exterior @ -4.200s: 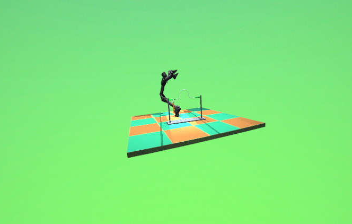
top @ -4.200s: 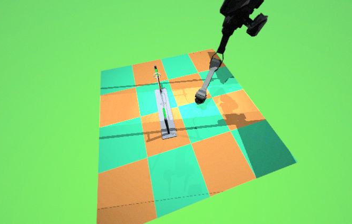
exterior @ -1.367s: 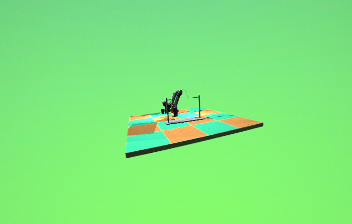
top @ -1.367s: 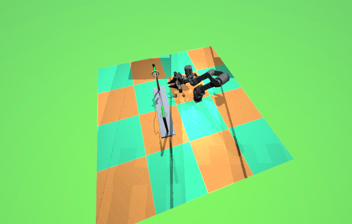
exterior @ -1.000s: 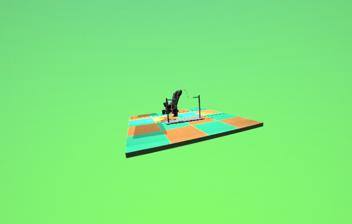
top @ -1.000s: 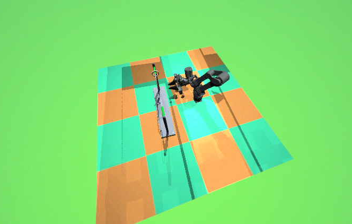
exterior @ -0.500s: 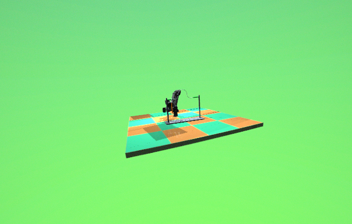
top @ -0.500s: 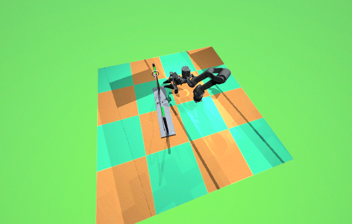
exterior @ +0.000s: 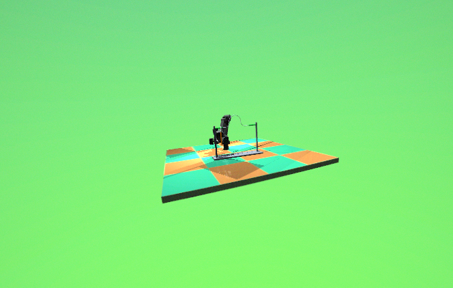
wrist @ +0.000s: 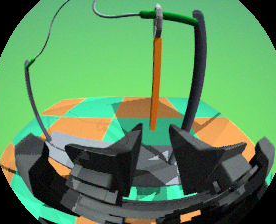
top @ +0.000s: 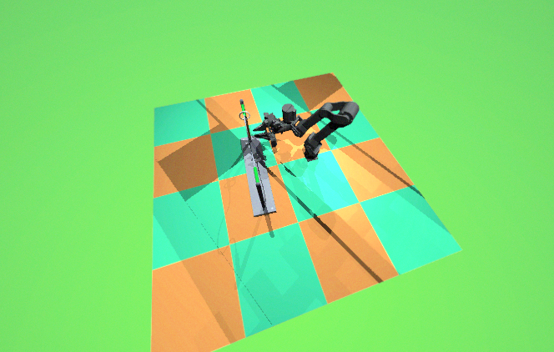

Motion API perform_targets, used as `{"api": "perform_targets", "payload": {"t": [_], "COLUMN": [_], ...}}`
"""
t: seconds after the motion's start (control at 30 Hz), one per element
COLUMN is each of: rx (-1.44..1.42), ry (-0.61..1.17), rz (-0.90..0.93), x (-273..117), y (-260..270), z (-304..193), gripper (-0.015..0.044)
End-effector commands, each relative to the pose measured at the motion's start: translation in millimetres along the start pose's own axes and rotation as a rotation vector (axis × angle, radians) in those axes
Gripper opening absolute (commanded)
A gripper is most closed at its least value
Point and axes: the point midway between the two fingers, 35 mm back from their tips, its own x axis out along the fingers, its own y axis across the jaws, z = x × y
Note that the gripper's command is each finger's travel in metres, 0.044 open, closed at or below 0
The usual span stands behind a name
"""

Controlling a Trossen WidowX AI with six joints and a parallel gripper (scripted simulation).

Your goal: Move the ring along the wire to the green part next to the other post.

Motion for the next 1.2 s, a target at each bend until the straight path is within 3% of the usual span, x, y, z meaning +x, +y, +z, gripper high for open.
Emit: {"api": "perform_targets", "payload": {"t": [0.0, 1.17], "rx": [-0.001, 0.001], "ry": [-0.004, -0.01], "rz": [-0.001, -0.001], "x": [8, 60], "y": [-2, 2], "z": [3, 1], "gripper": [0.016, 0.016]}}
